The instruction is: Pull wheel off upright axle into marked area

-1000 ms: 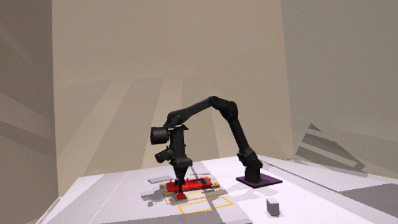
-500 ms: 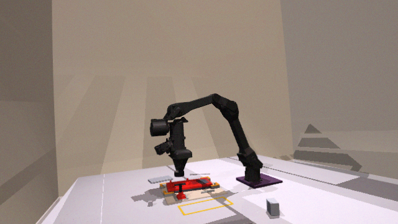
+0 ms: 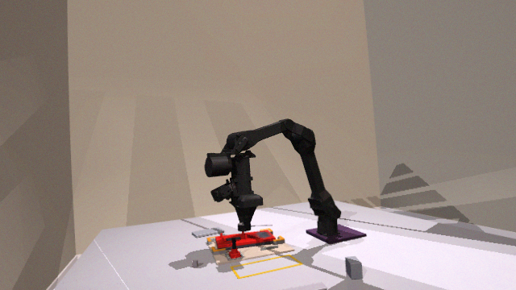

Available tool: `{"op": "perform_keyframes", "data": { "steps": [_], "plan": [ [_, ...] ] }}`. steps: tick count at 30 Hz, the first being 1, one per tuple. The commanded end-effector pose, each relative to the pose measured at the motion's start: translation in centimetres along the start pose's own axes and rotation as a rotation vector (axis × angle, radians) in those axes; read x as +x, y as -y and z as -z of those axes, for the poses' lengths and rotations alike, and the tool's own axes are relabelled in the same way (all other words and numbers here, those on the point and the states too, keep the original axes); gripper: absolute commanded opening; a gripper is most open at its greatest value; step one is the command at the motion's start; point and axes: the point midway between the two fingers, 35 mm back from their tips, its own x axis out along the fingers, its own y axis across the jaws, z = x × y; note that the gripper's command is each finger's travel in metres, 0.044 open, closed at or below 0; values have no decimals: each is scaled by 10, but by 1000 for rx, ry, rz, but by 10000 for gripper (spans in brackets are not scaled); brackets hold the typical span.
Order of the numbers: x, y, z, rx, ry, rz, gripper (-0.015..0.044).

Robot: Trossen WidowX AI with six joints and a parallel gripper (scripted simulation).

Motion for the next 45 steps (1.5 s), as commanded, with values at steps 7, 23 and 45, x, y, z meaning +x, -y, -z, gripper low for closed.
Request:
{"op": "perform_keyframes", "data": {
  "steps": [7, 23, 45],
  "plan": [
    [-3, -34, 24, 3, 3, -5, 0],
    [10, -54, 41, 4, 2, -7, 0],
    [99, -55, 41, 4, 1, -7, 0]
  ]
}}
